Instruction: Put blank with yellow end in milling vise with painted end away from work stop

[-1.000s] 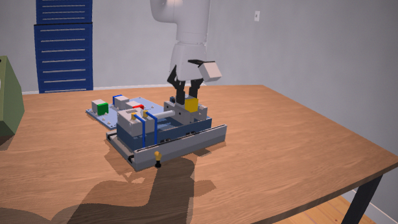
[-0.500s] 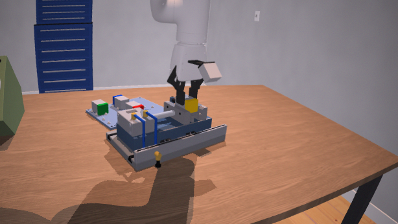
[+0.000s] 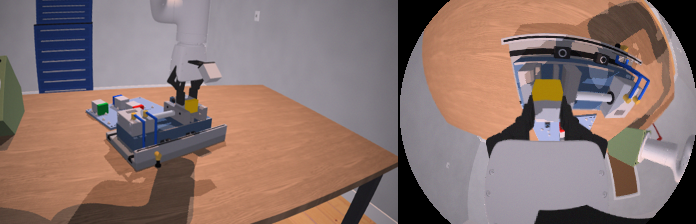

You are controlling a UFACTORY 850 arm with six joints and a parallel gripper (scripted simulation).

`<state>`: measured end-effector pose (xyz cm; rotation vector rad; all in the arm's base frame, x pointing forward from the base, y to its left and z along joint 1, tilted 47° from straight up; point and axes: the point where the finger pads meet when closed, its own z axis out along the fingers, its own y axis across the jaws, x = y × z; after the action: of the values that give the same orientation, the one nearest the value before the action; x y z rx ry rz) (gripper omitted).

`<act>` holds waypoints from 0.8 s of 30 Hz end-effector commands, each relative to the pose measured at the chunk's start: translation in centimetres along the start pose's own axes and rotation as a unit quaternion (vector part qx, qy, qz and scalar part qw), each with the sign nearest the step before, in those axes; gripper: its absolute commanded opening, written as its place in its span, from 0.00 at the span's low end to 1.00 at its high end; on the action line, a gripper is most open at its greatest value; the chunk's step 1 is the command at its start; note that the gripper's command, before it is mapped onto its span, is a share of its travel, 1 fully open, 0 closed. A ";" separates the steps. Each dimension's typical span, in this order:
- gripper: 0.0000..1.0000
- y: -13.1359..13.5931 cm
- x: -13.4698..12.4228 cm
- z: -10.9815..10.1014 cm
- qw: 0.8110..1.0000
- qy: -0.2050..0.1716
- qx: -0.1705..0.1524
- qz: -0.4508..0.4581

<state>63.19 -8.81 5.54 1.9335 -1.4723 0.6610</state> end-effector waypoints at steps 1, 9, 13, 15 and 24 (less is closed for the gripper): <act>0.00 -0.1 0.0 -0.1 1.000 0.000 0.001 0.000; 1.00 -0.1 0.0 -0.1 1.000 0.000 0.001 0.000; 1.00 -0.1 0.0 -0.1 1.000 0.000 0.001 0.000; 1.00 -0.1 0.0 -0.1 1.000 0.000 0.001 0.000; 1.00 -0.1 0.0 -0.1 1.000 0.000 0.001 0.000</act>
<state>63.20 -8.81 5.53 1.9335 -1.4723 0.6610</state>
